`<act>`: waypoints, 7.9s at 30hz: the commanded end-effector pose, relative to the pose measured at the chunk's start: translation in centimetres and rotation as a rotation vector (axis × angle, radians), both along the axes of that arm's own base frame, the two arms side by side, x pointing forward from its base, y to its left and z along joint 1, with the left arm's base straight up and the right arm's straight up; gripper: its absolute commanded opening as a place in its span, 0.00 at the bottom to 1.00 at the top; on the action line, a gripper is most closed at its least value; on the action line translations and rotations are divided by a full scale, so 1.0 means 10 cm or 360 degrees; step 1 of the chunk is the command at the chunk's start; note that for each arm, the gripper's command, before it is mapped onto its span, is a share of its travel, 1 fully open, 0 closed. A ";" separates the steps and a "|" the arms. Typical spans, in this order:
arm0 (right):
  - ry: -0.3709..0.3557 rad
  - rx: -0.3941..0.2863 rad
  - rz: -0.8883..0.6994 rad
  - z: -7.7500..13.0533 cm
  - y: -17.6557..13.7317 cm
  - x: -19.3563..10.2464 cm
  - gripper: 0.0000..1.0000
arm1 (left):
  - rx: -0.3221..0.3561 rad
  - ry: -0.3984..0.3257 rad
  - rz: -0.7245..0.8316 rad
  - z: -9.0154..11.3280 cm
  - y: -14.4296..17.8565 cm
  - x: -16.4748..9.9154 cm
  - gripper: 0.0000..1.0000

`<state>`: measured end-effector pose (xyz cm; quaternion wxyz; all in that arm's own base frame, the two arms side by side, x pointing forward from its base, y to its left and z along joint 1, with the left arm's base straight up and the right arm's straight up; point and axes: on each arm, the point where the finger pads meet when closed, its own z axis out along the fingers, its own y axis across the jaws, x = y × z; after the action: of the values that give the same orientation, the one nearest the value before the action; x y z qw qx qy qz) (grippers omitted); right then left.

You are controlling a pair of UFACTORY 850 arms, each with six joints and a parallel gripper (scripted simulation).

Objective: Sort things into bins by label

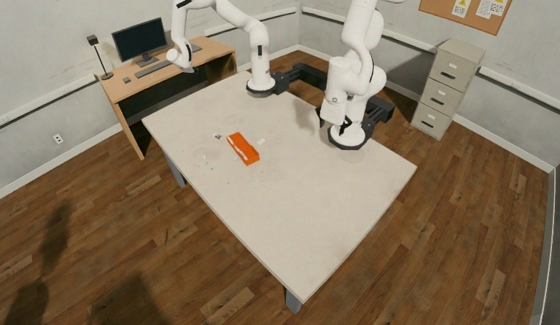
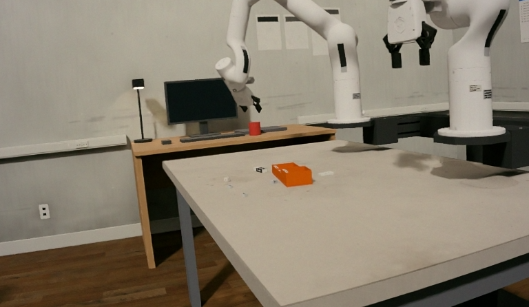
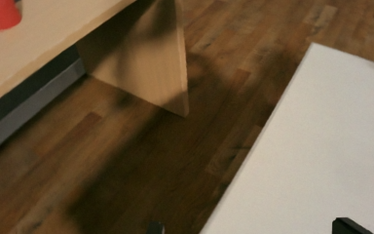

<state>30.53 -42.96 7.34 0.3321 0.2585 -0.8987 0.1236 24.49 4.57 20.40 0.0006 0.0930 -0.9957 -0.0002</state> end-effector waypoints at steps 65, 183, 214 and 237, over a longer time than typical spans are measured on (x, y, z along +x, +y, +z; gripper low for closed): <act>-0.0369 0.1250 0.0954 -0.37 2.77 1.57 1.00 | 0.0000 -0.0002 0.0000 0.00 0.00 0.01 1.00; 0.0225 0.1119 0.3577 -0.01 6.79 1.92 1.00 | 0.0000 -0.0002 0.0000 0.00 0.00 0.01 1.00; 0.0283 0.1161 0.3623 -0.01 6.88 1.81 1.00 | 0.0000 -0.0002 0.0000 0.00 0.00 0.01 1.00; 0.0365 0.1227 0.3723 0.00 7.07 1.57 1.00 | 0.0000 -0.0002 0.0000 0.00 0.00 0.01 1.00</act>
<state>47.29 26.75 7.15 -0.0222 0.9885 -0.0897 0.1200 24.49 4.57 20.40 0.0006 0.0930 -0.9957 -0.0002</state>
